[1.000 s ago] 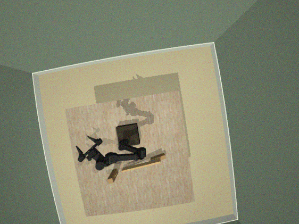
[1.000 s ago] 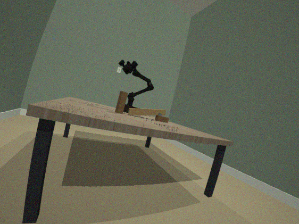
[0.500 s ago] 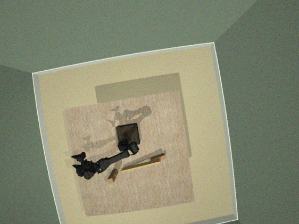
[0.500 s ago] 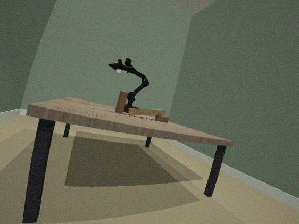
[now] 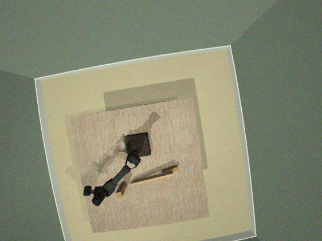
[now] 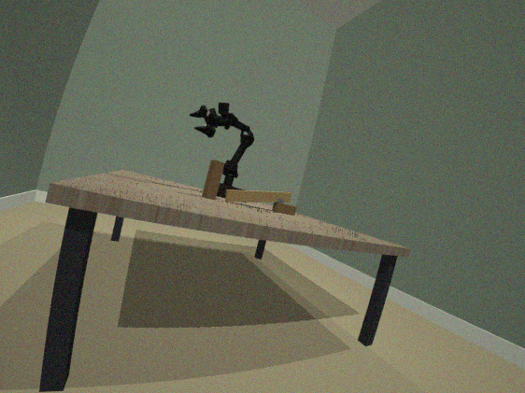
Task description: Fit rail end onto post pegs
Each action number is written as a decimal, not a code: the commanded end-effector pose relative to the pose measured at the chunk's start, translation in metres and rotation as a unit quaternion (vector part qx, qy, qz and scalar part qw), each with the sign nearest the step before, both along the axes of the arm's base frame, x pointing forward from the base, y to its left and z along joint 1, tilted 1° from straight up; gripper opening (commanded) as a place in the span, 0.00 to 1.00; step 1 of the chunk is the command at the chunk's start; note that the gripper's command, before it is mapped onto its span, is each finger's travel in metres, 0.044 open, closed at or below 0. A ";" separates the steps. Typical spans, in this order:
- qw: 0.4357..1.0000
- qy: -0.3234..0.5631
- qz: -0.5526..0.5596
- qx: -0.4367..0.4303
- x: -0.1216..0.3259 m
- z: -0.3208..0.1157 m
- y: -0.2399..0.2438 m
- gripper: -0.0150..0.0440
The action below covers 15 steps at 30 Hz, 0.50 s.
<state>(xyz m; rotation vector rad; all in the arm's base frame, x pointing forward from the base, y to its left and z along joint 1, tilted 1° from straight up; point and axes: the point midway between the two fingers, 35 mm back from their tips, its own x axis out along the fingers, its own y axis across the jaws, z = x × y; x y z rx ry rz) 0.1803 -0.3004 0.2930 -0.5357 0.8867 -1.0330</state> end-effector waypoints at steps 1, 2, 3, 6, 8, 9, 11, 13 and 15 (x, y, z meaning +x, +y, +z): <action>0.990 0.080 0.112 0.034 0.048 -0.027 0.023 1.00; 0.984 0.100 0.139 0.040 0.059 -0.034 0.031 1.00; 0.978 0.119 0.167 0.047 0.069 -0.040 0.038 1.00; 0.951 0.175 0.247 0.062 0.097 -0.061 0.063 1.00; 0.930 0.205 0.296 0.071 0.114 -0.073 0.081 1.00; 0.919 0.219 0.320 0.075 0.122 -0.079 0.090 1.00; 0.893 0.247 0.367 0.081 0.137 -0.091 0.110 1.00; 0.864 0.273 0.413 0.087 0.150 -0.103 0.130 1.00; 0.833 0.299 0.458 0.091 0.161 -0.115 0.152 1.00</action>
